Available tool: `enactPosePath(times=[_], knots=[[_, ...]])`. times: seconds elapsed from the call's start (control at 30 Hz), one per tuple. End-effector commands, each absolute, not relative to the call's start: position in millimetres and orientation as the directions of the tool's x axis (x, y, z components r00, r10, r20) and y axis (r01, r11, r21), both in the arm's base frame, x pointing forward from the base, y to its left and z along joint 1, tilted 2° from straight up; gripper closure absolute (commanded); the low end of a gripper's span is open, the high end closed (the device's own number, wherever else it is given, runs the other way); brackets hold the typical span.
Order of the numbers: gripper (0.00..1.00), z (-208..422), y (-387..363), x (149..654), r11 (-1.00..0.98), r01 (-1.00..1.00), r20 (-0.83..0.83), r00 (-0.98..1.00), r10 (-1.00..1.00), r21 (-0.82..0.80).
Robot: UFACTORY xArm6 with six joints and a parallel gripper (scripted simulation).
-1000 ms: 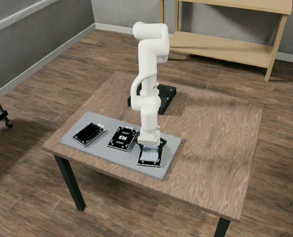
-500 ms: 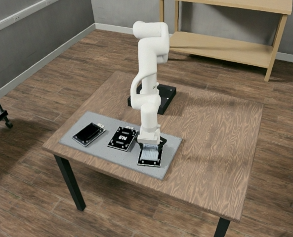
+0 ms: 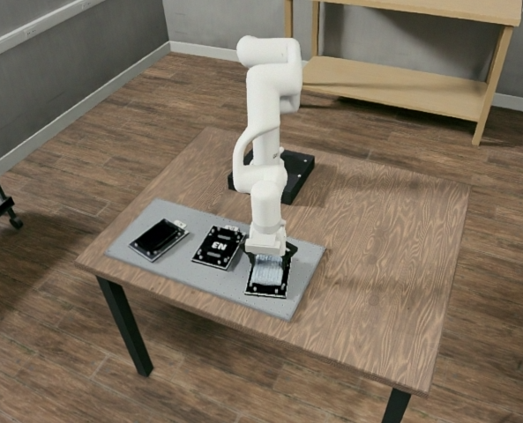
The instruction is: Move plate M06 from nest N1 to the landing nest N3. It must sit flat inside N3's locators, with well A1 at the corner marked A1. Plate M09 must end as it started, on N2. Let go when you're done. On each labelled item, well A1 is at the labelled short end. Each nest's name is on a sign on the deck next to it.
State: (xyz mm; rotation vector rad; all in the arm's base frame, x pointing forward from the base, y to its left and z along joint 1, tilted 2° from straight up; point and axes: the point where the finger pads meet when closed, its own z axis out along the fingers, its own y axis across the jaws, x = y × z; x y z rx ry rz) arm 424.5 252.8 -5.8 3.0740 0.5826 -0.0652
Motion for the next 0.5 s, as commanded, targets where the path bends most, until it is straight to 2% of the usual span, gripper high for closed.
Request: enactPosePath(times=[0.0,0.47], knots=[[1.00,3.9,254.1,426.8,-0.931,0.366,-0.037,0.930,0.366,0.003],[1.00,23.9,254.4,427.5,-0.931,0.366,-0.037,0.930,0.366,0.003]])
